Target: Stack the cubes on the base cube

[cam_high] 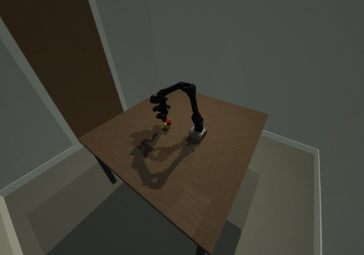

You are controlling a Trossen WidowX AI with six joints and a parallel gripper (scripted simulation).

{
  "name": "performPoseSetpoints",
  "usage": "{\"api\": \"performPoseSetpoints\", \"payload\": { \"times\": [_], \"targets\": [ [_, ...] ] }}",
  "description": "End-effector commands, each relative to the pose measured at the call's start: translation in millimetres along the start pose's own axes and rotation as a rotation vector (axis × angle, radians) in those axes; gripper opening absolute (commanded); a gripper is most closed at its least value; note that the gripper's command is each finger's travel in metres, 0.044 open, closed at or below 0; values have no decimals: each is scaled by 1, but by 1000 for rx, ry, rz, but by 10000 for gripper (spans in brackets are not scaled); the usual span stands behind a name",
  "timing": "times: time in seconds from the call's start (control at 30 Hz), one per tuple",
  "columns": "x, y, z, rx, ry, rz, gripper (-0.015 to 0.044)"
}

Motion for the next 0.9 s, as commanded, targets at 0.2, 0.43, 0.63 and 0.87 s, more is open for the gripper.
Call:
{"api": "performPoseSetpoints", "payload": {
  "times": [0.2,0.43,0.63,0.87],
  "targets": [
    [2,22,0,-5,-19,7,105],
    [2,29,0,-7,-27,9,105],
    [2,30,0,-7,-29,9,105],
    [2,30,0,-7,-29,9,105]
  ]
}}
Point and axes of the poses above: the point midway between the two fingers, 35 mm back from their tips, its own y axis out along the fingers, its own z axis across the jaws, x = y × z, the point moved 1 cm from there along -y, back along the fingers, and after that the axes turned 2 degrees about -y, right-handed, at the moved point
